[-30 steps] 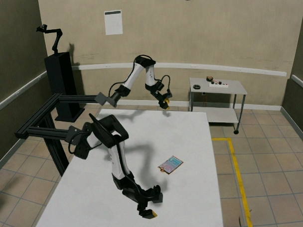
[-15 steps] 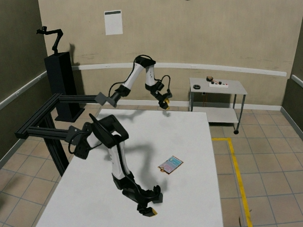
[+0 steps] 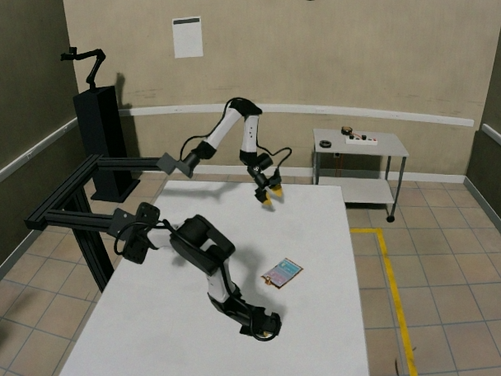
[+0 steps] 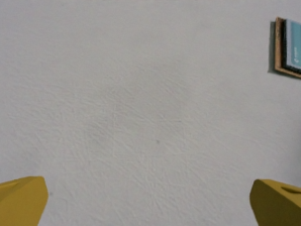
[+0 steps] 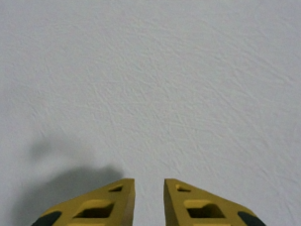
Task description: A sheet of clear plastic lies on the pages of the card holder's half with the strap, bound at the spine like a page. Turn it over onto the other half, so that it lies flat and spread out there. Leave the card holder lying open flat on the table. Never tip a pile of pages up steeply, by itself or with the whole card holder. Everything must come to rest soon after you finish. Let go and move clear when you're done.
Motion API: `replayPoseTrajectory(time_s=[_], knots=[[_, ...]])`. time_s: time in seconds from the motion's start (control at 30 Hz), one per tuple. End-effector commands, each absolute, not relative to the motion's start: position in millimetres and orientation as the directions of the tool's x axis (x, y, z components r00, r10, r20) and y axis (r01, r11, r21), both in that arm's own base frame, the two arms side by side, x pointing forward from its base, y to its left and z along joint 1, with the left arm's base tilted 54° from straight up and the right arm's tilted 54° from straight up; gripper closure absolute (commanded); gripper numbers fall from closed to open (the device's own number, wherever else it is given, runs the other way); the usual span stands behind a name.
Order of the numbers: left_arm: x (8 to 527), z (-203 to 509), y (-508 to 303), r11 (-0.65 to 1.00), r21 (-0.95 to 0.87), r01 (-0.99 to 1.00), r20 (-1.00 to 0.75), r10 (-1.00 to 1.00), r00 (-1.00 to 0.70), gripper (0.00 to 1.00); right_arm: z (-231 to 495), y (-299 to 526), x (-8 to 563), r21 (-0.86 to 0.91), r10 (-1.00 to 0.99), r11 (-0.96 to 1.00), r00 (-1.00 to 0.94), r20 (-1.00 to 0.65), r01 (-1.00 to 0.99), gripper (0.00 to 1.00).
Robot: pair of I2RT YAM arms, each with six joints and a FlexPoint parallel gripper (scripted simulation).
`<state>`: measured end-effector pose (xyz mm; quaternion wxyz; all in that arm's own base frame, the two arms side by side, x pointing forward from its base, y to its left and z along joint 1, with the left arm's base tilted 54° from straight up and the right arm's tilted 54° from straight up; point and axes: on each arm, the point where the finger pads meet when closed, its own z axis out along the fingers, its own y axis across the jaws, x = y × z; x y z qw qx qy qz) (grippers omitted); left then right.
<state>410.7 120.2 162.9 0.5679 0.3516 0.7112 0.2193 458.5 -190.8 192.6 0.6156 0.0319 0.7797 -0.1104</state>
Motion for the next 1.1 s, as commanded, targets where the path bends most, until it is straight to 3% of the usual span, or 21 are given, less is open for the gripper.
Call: replayPoseTrajectory(time_s=[0.0,0.2,0.4,1.07], knots=[[416.4,130.1,68.7,0.458,0.790,0.408,-0.507,0.862,0.015,0.00,170.8,-173.0,497.3,0.063,0.134,0.959,-0.243,-0.961,0.277,0.82],[397.0,69.9,-16.2,0.223,0.781,0.583,-0.414,0.884,0.216,0.00,90.4,-87.9,545.9,0.223,0.317,0.932,-0.341,-0.885,0.287,0.82],[377.0,47.8,-57.8,0.099,0.755,0.648,-0.404,0.849,0.342,0.00,35.9,-24.9,562.3,0.280,0.387,0.912,-0.407,-0.828,0.298,0.82],[377.8,29.9,-53.4,0.126,0.725,0.677,-0.430,0.851,0.302,0.00,1.0,5.7,582.4,0.284,0.383,0.919,-0.449,-0.807,0.274,0.82]])
